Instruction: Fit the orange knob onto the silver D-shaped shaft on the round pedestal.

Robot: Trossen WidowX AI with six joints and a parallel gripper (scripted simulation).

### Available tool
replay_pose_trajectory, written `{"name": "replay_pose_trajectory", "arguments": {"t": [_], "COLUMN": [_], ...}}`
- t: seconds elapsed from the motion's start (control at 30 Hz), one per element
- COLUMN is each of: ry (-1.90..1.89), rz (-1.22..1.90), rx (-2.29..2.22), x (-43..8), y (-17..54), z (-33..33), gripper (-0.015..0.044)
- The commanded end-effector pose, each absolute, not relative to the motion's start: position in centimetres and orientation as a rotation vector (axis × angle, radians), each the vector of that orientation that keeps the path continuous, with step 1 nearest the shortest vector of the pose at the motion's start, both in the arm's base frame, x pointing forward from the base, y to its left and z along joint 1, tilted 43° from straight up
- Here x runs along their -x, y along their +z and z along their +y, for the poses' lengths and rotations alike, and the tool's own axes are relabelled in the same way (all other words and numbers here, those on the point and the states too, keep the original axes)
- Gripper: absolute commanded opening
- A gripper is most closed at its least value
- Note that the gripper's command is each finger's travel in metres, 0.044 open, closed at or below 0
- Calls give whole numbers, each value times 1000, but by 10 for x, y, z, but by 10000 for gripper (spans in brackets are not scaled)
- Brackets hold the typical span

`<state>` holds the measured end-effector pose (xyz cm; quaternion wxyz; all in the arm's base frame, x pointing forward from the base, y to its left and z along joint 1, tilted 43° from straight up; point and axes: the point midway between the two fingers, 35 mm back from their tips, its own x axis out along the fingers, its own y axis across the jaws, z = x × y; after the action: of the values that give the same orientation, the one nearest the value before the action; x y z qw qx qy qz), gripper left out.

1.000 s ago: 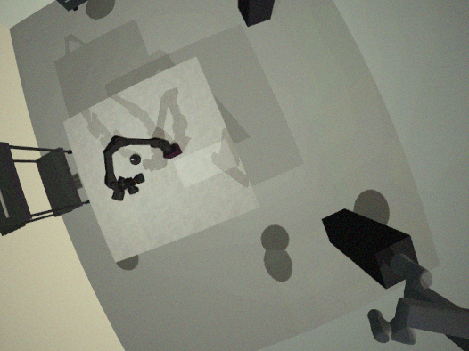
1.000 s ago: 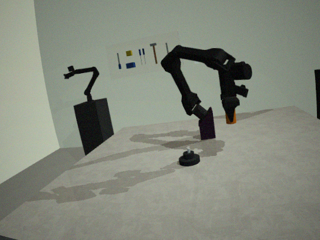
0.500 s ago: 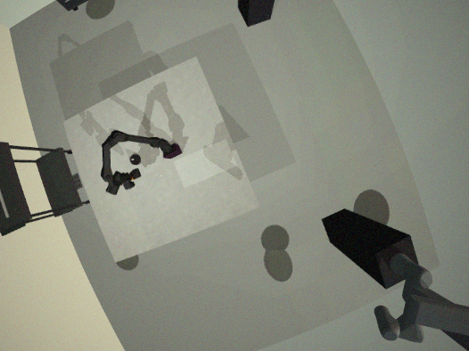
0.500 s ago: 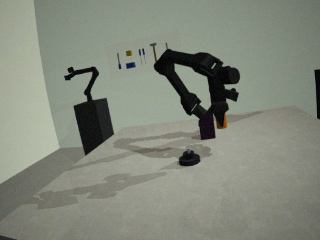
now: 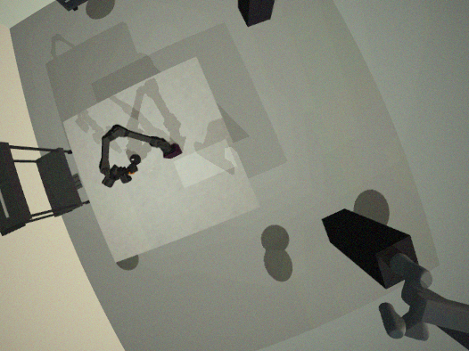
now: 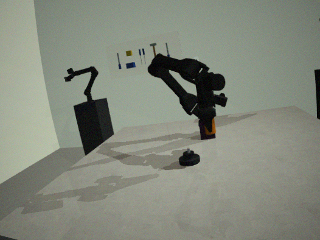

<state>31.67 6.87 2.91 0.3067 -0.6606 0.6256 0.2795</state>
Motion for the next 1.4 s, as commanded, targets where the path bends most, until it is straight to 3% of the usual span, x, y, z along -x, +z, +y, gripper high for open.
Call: {"name": "replay_pose_trajectory", "arguments": {"t": [0.0,0.93,1.37], "ry": [735,708,704], "rz": [1644,1667,1668], "rx": [1757,1771,1770], "x": [-319,-317,-318], "y": [38,74,56], "z": [58,-21,-39], "gripper": [0,0,0]}}
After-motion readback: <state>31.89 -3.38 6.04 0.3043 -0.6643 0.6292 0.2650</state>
